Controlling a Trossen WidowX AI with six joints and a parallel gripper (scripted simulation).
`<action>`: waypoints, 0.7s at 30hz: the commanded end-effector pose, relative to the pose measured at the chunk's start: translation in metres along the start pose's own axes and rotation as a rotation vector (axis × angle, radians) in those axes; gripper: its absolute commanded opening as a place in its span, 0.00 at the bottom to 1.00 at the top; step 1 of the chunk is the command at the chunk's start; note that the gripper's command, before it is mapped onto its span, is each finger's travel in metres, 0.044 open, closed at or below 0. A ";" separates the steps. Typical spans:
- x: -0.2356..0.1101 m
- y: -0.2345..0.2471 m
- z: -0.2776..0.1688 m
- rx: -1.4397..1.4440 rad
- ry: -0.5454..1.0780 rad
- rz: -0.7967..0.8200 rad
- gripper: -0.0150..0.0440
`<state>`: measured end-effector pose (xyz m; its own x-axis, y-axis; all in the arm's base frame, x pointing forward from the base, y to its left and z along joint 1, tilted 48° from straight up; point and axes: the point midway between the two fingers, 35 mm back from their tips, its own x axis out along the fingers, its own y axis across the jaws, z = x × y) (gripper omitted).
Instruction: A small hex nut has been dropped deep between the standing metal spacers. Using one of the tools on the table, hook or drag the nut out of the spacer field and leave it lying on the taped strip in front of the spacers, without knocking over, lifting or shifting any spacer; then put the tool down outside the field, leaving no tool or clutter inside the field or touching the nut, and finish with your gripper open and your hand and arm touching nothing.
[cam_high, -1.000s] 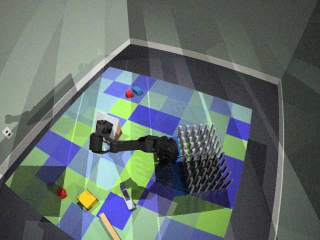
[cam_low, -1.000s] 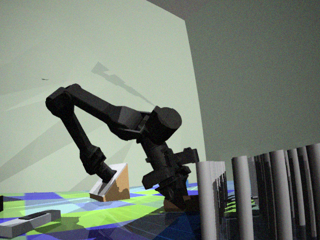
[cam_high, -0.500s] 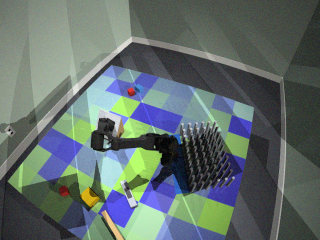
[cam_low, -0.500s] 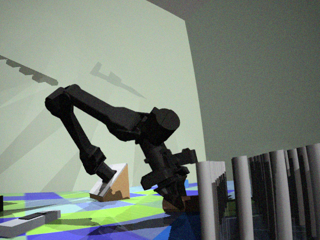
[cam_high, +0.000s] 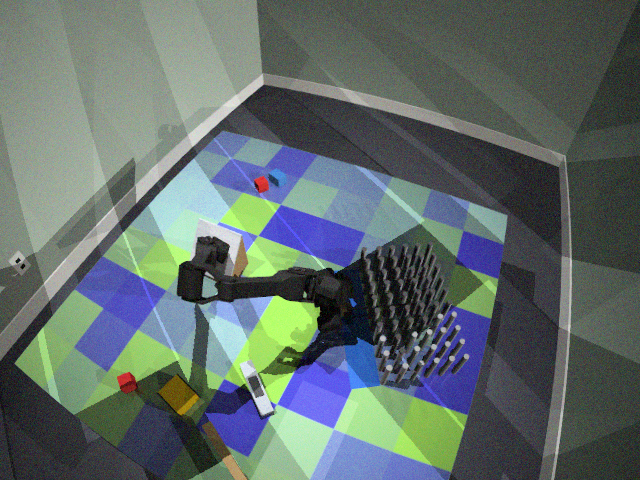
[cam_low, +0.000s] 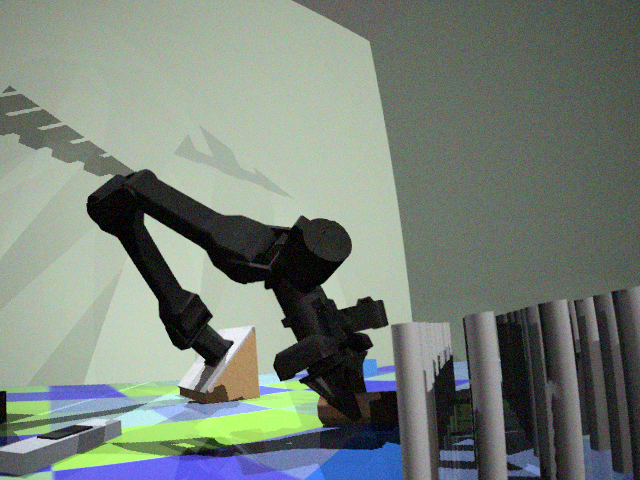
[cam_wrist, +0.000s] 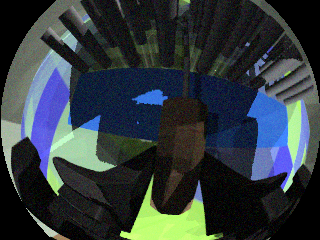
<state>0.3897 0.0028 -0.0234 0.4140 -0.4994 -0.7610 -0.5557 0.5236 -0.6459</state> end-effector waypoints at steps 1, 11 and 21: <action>-0.002 -0.001 -0.003 -0.002 -0.002 -0.001 0.25; -0.004 -0.001 -0.008 -0.002 -0.001 -0.001 0.25; -0.007 -0.001 -0.014 -0.002 -0.001 -0.001 0.25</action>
<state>0.3792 -0.0028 -0.0190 0.4133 -0.4996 -0.7613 -0.5561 0.5235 -0.6455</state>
